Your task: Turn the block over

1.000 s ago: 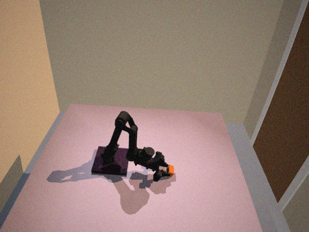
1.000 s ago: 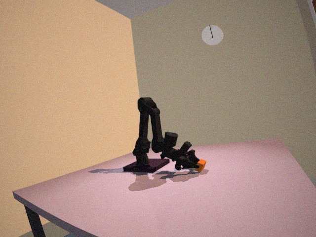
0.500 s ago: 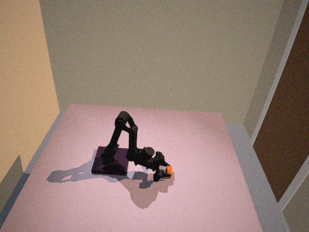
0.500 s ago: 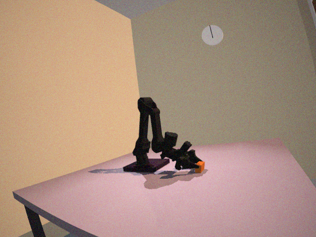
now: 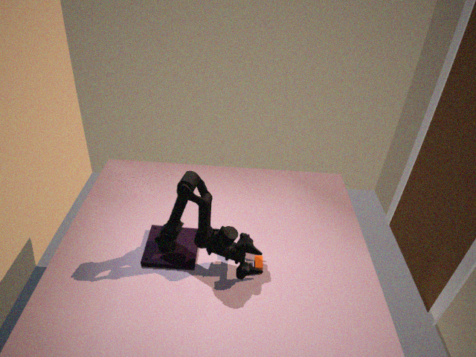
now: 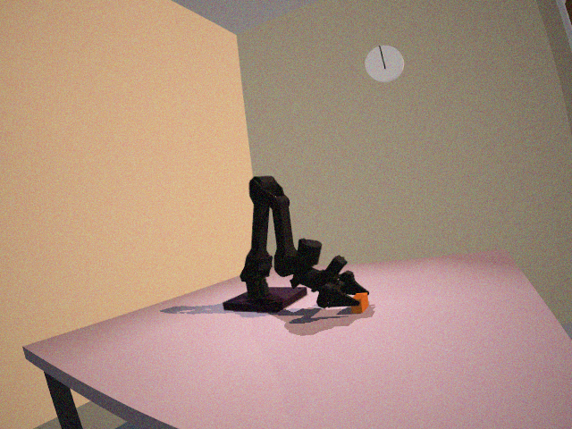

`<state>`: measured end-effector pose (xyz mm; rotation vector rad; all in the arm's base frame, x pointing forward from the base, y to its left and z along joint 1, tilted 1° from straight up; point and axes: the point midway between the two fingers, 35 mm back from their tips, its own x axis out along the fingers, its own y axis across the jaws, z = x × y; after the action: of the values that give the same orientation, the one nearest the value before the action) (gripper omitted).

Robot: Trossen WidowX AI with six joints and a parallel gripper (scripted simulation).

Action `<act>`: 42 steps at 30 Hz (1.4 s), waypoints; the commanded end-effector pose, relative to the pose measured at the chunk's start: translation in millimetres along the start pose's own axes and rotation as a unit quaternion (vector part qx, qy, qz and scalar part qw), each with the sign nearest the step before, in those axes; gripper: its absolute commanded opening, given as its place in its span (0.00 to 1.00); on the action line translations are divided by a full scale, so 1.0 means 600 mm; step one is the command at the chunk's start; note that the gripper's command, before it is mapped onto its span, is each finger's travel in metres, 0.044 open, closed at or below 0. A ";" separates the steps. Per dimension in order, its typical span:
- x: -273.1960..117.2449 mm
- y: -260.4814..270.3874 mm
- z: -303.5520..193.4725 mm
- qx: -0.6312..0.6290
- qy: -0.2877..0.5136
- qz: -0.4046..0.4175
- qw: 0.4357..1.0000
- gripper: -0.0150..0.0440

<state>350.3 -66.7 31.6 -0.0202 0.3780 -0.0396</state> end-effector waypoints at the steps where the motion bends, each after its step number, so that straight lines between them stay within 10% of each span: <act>1: 0.000 0.001 0.000 0.002 -0.001 0.002 1.000 1.00; 21: 0.005 0.001 0.004 0.001 0.007 0.004 1.000 1.00; 42: -0.078 0.000 0.099 0.000 0.294 0.003 0.956 1.00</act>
<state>354.2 -66.0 67.1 0.0115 0.8366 -0.0309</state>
